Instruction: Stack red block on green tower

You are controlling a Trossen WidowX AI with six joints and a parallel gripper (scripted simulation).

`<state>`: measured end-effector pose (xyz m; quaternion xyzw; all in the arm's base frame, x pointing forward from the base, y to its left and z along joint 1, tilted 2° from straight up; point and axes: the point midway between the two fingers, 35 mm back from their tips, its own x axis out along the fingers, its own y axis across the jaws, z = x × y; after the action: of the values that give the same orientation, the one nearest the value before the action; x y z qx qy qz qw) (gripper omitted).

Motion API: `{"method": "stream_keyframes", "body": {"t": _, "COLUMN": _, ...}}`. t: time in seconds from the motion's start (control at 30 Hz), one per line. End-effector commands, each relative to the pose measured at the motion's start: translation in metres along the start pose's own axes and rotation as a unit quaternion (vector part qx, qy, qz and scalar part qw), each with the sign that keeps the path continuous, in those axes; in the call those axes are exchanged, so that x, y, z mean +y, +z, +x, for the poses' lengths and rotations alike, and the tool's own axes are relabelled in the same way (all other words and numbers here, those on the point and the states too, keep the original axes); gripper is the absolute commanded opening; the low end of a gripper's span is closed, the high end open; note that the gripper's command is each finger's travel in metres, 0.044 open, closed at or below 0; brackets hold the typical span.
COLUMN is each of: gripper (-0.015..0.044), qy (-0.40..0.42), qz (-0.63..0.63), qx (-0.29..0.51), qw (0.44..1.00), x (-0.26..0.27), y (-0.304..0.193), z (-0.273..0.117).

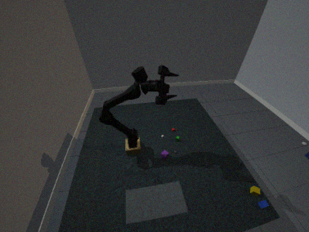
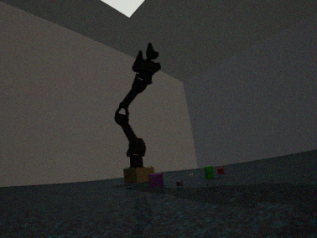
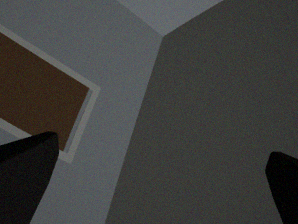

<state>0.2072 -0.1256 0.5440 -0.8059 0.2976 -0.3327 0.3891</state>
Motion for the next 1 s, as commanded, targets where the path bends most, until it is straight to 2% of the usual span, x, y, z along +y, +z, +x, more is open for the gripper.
{"method": "stream_keyframes", "body": {"t": 0.0, "gripper": 0.044, "qy": 0.019, "qz": 0.055, "qx": -0.076, "qw": 0.995, "x": 0.005, "y": 0.056, "z": 0.017}}
{"method": "stream_keyframes", "body": {"t": 0.27, "gripper": 0.044, "qy": 0.101, "qz": 0.164, "qx": -0.202, "qw": 0.96, "x": 0.024, "y": 0.161, "z": 0.029}}
{"method": "stream_keyframes", "body": {"t": 0.53, "gripper": 0.044, "qy": 0.234, "qz": 0.256, "qx": -0.288, "qw": 0.893, "x": 0.058, "y": 0.261, "z": 0.016}}
{"method": "stream_keyframes", "body": {"t": 0.77, "gripper": 0.044, "qy": 0.374, "qz": 0.322, "qx": -0.314, "qw": 0.811, "x": 0.092, "y": 0.335, "z": -0.013}}
{"method": "stream_keyframes", "body": {"t": 0.97, "gripper": 0.044, "qy": 0.501, "qz": 0.359, "qx": -0.294, "qw": 0.73, "x": 0.126, "y": 0.387, "z": -0.048}}
